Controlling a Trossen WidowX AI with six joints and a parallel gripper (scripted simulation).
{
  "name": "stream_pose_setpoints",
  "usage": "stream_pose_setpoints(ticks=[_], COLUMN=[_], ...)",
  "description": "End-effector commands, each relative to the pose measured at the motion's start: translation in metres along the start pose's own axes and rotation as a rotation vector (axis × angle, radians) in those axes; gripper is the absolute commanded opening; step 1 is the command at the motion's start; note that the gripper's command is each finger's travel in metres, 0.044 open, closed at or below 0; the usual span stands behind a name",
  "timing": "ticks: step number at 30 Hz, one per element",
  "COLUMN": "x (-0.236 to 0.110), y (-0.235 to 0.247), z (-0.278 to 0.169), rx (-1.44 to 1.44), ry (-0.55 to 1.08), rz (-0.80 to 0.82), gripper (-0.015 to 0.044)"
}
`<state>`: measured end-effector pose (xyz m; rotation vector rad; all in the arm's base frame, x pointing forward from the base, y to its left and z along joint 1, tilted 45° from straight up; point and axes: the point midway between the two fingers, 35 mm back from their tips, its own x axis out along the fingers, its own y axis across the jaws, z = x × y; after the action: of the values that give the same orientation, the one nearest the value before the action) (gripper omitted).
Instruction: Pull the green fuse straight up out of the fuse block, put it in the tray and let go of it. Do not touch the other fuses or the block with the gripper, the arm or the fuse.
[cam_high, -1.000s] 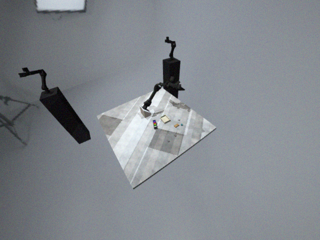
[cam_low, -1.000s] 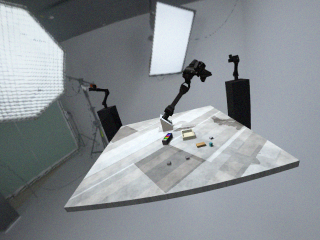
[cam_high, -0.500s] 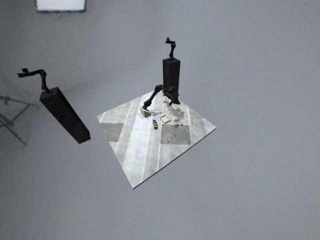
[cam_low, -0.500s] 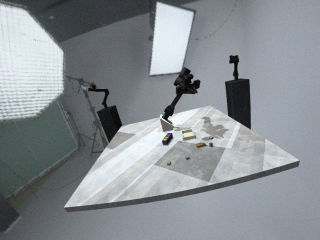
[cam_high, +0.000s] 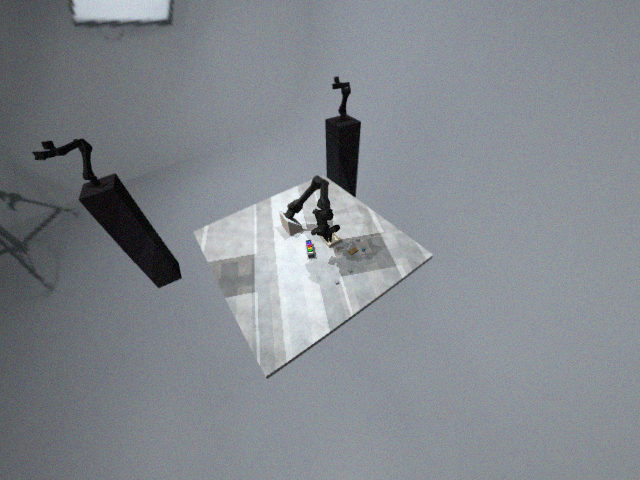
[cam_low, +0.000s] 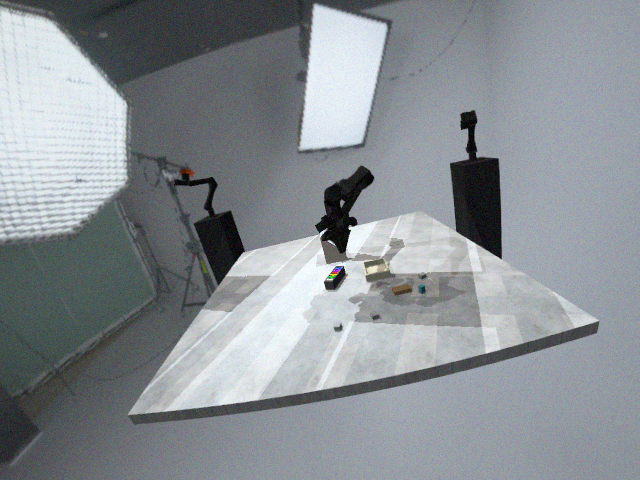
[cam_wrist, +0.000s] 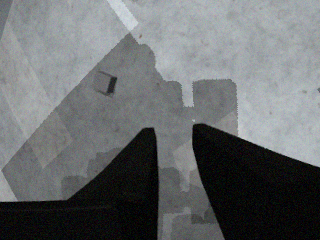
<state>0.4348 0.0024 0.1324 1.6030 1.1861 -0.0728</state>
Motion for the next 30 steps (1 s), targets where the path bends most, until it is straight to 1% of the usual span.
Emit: stream_pose_setpoints(ticks=[1,7,9,18,30], x=[0.018,0.031,0.031,0.031,0.041], y=[-0.057,-0.149,-0.167,-0.17,-0.174], z=[0.002,-0.012,-0.017,-0.018,-0.019], rx=[0.29,0.797,0.9,0.912,0.912], ry=[0.025,0.032,0.026,0.025,0.025], rz=[-0.166,-0.49,-0.563,-0.572,-0.572], gripper=[0.0074,0.0074,0.0074,0.0074,0.0074])
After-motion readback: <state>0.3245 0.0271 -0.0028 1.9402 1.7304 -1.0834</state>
